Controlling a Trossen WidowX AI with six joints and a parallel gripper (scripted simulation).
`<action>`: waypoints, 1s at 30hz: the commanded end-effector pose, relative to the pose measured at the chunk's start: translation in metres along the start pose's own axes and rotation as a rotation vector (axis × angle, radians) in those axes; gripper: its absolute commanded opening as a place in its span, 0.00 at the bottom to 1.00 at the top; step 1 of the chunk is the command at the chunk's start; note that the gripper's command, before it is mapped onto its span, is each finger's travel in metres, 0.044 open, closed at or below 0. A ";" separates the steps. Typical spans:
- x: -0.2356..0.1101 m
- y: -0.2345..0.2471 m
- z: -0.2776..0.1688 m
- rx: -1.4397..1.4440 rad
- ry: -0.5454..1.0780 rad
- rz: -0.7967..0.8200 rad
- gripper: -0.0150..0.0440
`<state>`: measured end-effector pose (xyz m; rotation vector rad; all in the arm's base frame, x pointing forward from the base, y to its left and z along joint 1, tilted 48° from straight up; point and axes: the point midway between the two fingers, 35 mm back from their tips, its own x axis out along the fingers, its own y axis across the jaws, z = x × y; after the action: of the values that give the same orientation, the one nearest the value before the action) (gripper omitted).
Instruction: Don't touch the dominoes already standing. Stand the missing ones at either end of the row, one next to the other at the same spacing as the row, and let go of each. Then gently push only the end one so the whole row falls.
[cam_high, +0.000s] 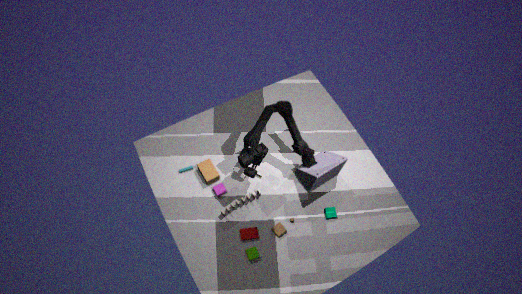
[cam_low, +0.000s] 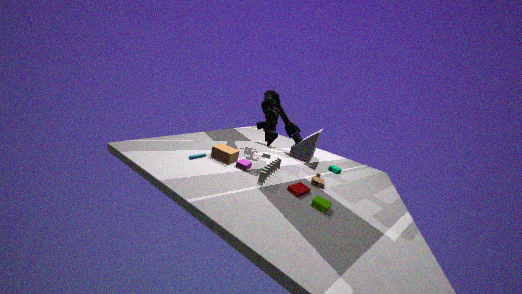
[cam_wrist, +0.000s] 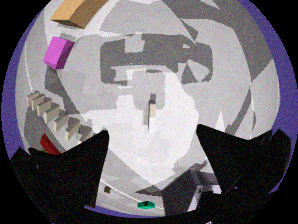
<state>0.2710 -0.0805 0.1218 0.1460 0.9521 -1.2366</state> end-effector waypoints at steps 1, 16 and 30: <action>0.005 -0.005 -0.001 0.070 -0.008 0.001 1.00; 0.070 -0.006 0.003 0.071 -0.012 0.000 1.00; 0.084 -0.006 0.003 0.071 -0.012 -0.001 1.00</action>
<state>0.2689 -0.1457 0.0695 0.1975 0.8937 -1.2746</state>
